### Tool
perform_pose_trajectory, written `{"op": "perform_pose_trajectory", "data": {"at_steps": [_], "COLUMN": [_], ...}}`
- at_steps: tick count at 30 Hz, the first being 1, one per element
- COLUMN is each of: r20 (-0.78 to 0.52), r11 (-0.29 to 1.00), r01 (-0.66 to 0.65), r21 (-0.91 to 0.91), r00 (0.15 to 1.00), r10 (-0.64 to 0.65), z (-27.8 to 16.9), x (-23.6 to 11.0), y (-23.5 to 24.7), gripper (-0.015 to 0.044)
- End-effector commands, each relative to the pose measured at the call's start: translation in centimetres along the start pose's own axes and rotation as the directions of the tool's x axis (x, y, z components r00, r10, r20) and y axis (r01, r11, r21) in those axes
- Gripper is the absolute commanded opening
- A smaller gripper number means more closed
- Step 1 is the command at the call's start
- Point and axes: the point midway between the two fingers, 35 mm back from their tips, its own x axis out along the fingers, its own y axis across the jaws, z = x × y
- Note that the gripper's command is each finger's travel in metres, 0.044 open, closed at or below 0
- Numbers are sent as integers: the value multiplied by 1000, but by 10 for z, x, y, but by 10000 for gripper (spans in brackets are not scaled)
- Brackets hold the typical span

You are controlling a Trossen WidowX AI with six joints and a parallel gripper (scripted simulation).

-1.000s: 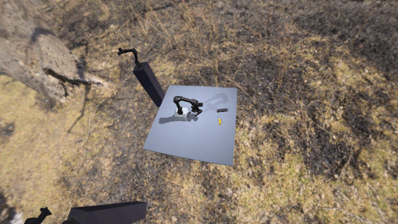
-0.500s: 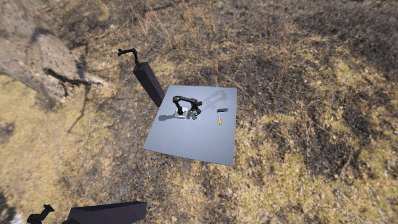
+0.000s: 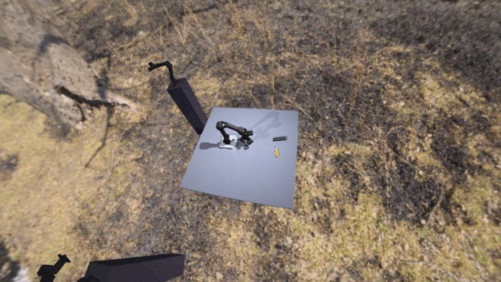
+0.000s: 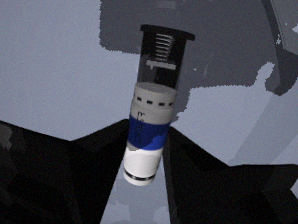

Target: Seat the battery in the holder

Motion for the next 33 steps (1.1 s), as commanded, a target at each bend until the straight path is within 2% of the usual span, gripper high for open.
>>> {"op": "perform_pose_trajectory", "data": {"at_steps": [1, 7, 33], "r20": [-50, -64, -272], "r11": [1000, 1000, 1000], "r01": [3, 4, 11], "r21": [-10, -10, -4], "r00": [999, 998, 962], "r10": [-3, -5, -12], "z": [3, 4, 15], "x": [8, 9, 23], "y": [-2, -2, -2], "gripper": [81, 81, 81]}}
